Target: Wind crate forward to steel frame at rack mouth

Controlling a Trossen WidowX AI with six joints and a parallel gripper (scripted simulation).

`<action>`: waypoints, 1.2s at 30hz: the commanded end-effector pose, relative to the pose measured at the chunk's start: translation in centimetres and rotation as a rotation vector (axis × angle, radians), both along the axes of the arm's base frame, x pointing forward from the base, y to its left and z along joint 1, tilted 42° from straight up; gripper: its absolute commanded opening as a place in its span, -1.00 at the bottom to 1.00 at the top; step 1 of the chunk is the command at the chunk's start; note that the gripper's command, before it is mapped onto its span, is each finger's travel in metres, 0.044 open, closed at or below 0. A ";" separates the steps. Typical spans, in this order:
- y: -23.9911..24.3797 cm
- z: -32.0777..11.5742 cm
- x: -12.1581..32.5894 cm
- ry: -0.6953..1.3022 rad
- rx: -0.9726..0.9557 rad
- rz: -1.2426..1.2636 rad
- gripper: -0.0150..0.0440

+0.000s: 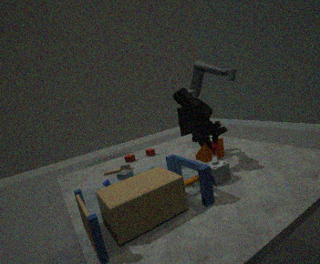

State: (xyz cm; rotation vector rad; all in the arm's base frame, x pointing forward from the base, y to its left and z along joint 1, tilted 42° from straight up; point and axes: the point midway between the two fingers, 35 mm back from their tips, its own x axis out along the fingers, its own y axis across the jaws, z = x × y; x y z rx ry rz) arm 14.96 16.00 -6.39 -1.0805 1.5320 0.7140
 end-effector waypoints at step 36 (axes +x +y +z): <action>-3.3 1.2 4.2 -0.020 -0.031 0.000 -0.49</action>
